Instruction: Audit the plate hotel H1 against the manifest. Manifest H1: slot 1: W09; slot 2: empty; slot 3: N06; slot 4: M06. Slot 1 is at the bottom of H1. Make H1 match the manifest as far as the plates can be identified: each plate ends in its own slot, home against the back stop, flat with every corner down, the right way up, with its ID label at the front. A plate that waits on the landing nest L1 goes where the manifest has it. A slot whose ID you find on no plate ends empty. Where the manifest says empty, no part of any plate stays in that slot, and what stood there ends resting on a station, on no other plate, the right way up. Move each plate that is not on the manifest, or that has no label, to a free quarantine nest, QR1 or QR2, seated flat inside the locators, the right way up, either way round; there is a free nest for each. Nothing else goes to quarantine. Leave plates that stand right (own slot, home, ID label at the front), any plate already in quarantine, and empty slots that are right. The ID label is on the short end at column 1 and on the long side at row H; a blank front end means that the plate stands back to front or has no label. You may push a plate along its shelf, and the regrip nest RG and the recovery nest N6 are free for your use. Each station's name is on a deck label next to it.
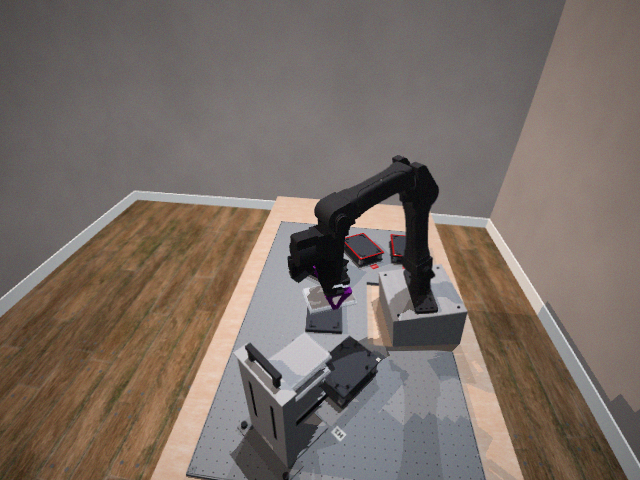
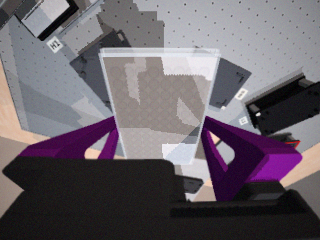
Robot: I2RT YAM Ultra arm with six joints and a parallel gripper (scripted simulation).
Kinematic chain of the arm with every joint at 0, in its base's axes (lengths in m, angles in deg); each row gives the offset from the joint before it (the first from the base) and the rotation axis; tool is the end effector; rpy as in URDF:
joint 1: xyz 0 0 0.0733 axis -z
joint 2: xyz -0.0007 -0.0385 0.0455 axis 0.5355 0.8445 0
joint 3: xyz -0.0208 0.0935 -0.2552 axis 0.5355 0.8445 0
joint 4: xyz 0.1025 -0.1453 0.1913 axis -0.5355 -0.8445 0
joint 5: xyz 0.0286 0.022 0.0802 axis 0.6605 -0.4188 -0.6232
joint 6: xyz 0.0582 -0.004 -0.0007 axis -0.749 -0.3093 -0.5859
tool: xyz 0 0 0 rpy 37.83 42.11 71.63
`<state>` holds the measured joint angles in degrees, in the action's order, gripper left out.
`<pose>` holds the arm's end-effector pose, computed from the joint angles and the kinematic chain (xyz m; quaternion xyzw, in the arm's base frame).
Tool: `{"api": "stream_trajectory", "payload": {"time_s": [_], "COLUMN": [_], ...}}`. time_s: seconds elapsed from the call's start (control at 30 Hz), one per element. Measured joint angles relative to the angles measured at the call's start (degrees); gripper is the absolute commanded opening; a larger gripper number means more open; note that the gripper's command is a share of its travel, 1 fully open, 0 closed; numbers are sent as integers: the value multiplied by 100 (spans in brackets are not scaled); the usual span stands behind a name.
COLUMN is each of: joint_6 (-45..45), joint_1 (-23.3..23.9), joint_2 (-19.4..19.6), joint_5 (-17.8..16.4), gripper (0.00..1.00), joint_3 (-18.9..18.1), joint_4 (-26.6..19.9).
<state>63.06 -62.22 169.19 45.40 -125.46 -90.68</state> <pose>0.2639 0.1492 0.2953 -0.1626 0.9842 -0.0107 0.0694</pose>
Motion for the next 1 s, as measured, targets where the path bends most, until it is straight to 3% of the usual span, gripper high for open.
{"api": "stream_trajectory", "payload": {"time_s": [0.57,1.0], "joint_6": [826,688], "joint_1": [942,1749], "joint_2": [98,76], "joint_5": [-136,-229], "gripper": [86,86], "joint_3": [-240,-186], "joint_4": [-39,-26]}}
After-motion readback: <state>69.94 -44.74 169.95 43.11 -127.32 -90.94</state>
